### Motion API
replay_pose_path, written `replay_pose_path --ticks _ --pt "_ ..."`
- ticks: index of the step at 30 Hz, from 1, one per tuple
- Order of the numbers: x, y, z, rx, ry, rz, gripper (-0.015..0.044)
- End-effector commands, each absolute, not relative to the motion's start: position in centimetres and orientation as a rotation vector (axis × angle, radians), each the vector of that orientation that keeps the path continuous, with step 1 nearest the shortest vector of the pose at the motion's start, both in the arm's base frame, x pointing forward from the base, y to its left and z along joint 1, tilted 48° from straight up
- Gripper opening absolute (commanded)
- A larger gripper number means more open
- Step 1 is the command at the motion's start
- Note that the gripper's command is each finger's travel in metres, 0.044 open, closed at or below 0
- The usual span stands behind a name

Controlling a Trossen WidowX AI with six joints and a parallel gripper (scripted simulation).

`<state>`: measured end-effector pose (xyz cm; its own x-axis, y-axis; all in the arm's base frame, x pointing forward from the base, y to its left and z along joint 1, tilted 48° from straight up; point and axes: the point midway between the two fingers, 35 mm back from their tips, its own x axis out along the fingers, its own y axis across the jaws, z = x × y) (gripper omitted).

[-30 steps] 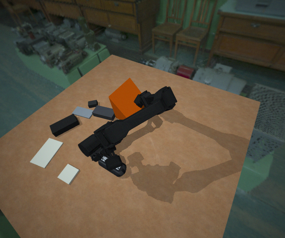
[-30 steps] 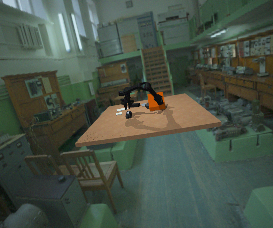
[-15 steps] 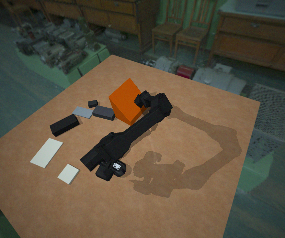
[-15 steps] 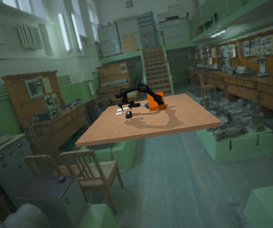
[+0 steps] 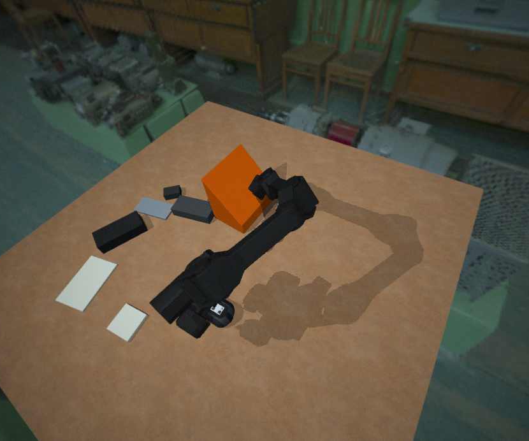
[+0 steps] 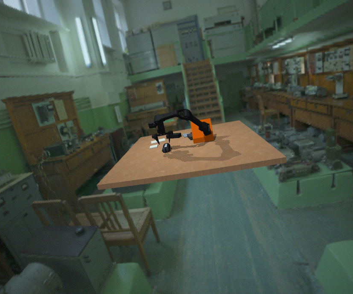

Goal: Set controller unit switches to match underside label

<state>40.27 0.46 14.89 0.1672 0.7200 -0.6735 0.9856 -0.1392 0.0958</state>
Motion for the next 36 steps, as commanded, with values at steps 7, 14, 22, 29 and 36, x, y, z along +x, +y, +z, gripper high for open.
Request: replay_pose_path --ticks 7,14,22,29,36 --pt "40.6 1.7 13.6 1.921 1.616 -0.672 0.044" --pt "40.8 2.5 12.8 1.922 1.616 -0.672 0.044" --pt "41.0 3.5 12.0 1.922 1.616 -0.671 0.044" --pt "41.1 4.3 11.2 1.923 1.617 -0.669 0.044" --pt "41.1 4.7 10.9 1.924 1.617 -0.669 0.0387"
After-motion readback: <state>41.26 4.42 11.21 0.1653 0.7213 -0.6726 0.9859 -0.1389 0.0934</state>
